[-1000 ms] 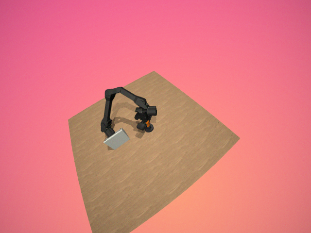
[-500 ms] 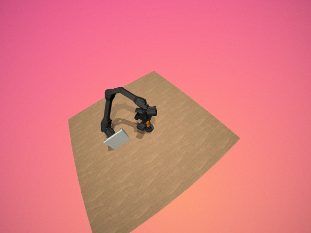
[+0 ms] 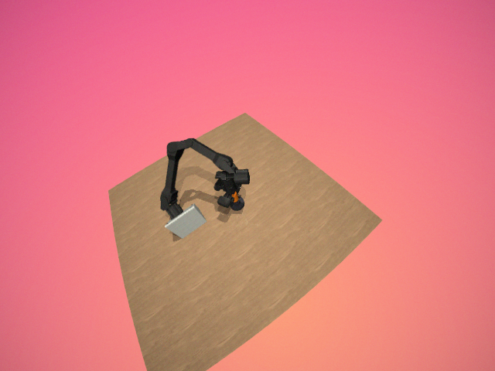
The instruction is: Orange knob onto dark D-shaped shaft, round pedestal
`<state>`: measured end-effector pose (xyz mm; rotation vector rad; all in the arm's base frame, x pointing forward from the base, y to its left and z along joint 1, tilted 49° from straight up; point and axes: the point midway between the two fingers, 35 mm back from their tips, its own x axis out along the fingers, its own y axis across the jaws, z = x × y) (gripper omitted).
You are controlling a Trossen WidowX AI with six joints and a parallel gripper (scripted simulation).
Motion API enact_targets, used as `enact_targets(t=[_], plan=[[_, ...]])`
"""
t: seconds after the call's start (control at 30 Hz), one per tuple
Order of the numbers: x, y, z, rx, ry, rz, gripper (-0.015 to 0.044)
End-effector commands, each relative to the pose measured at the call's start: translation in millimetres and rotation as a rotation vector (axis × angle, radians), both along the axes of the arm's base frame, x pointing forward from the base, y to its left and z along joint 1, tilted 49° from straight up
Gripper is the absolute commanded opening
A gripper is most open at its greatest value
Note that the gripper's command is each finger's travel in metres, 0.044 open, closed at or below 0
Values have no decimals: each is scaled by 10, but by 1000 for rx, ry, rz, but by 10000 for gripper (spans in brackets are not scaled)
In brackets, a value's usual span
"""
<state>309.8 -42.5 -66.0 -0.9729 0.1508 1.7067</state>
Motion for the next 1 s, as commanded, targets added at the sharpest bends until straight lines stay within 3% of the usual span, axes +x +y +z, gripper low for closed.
enact_targets(t=[0.0, 0.2, 0.97], plan=[[29, -27, 17, -1, -25, 15, 0], [35, -40, 4, 8, -162, 137, 0], [24, -37, 21, 8, -162, 137, 0]])
